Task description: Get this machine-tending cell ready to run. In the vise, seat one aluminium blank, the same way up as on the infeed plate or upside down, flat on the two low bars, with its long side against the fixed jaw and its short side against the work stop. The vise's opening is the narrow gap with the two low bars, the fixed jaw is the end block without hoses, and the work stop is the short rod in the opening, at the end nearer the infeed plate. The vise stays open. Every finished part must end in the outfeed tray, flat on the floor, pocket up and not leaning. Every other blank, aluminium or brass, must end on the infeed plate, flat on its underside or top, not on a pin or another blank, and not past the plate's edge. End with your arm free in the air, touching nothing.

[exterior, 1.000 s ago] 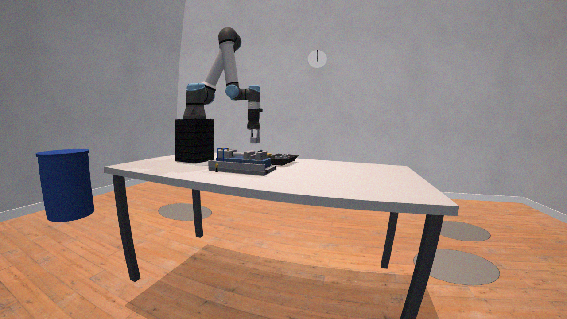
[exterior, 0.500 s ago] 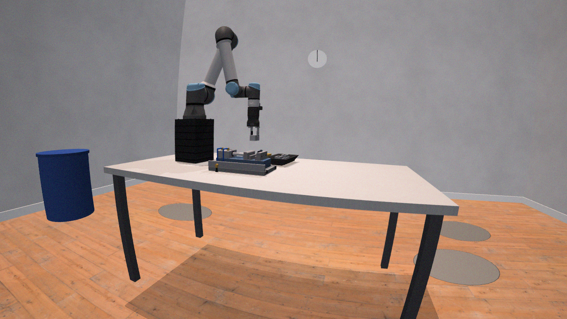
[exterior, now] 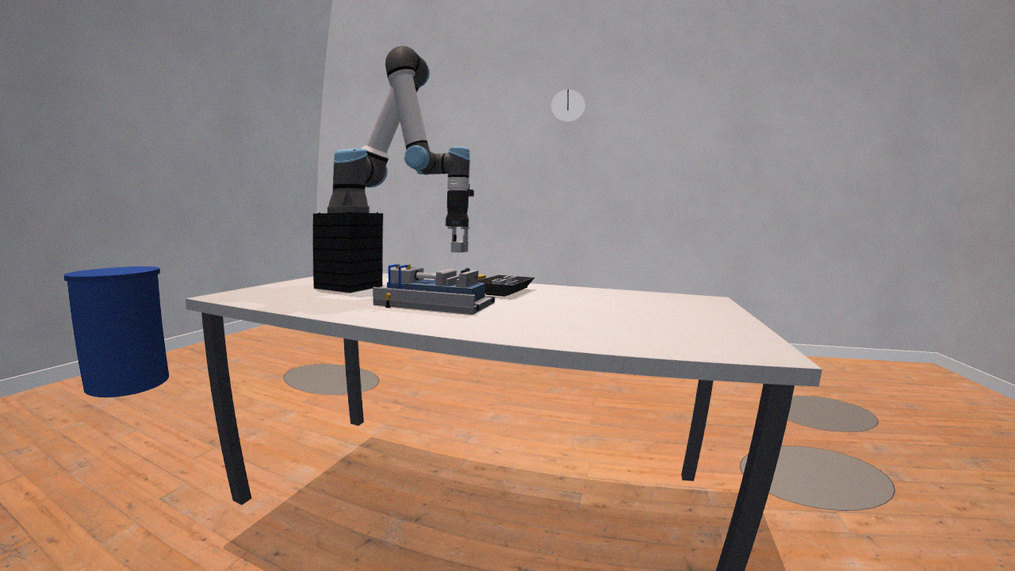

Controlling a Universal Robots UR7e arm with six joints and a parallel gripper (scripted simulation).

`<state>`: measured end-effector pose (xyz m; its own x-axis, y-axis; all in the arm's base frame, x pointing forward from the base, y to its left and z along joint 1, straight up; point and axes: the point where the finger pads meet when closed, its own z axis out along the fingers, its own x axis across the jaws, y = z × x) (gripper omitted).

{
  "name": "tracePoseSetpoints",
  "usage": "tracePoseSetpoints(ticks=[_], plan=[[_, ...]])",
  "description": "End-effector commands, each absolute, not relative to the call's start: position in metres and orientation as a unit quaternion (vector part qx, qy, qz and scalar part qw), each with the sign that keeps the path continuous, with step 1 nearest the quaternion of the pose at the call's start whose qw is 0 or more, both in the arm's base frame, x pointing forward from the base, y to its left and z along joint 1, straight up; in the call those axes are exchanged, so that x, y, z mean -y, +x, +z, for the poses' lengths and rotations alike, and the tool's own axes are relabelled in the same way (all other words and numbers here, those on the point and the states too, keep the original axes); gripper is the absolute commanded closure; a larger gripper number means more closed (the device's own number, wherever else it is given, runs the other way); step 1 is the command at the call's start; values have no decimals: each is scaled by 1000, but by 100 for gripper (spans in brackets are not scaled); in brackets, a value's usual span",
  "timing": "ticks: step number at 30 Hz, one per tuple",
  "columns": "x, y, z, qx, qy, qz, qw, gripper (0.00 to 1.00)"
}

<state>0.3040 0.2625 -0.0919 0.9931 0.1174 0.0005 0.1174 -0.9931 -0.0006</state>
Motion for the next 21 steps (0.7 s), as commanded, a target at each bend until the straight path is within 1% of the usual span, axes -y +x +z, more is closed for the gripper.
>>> tracePoseSetpoints(ticks=[1, 10, 12, 15, 21], plan=[[-231, 352, -93, 67, -998, -1, 1, 100], [-177, 405, -93, 75, -997, -1, 1, 100], [-177, 405, -93, 75, -997, -1, 1, 100], [-144, 429, -93, 80, -997, -1, 1, 100], [-102, 454, -93, 85, -996, -1, 1, 100]])
